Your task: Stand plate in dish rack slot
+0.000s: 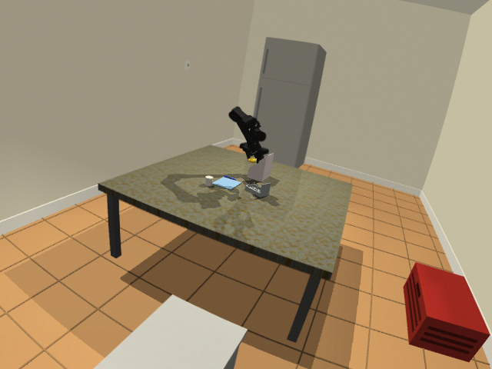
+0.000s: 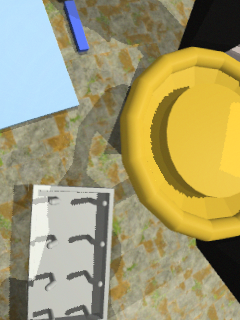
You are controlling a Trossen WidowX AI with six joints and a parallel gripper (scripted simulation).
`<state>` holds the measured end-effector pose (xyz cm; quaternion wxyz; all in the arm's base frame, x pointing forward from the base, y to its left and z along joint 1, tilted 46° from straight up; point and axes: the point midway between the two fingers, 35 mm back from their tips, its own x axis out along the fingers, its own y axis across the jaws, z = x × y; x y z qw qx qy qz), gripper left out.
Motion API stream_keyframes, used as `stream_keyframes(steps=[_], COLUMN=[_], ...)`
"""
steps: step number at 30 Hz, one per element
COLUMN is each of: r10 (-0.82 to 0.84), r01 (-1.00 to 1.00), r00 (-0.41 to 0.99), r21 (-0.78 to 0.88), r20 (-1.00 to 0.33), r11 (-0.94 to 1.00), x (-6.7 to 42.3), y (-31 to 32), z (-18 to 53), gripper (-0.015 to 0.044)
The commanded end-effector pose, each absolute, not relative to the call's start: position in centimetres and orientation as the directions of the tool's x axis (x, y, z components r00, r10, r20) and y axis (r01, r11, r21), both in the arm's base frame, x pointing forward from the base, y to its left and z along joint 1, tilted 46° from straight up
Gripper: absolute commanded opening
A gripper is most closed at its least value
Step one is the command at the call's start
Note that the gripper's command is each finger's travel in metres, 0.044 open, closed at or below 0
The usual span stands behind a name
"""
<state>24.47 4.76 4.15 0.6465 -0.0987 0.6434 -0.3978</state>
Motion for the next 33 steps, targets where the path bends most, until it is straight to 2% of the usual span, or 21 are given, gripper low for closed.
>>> stream_keyframes(steps=[1,17,33], r10=[-0.586,-0.344,-0.08], r01=[0.328,0.115,-0.089], r00=[-0.184,-0.278,-0.262], r21=[-0.612,-0.386,-0.059], r20=[-0.789,-0.897,-0.962], r11=[0.72,0.915,0.994], x=[24.2,23.5,23.4], y=[4.3,2.5,1.2], z=[3.2,0.1,-2.3], gripper=[0.0,0.0,0.0])
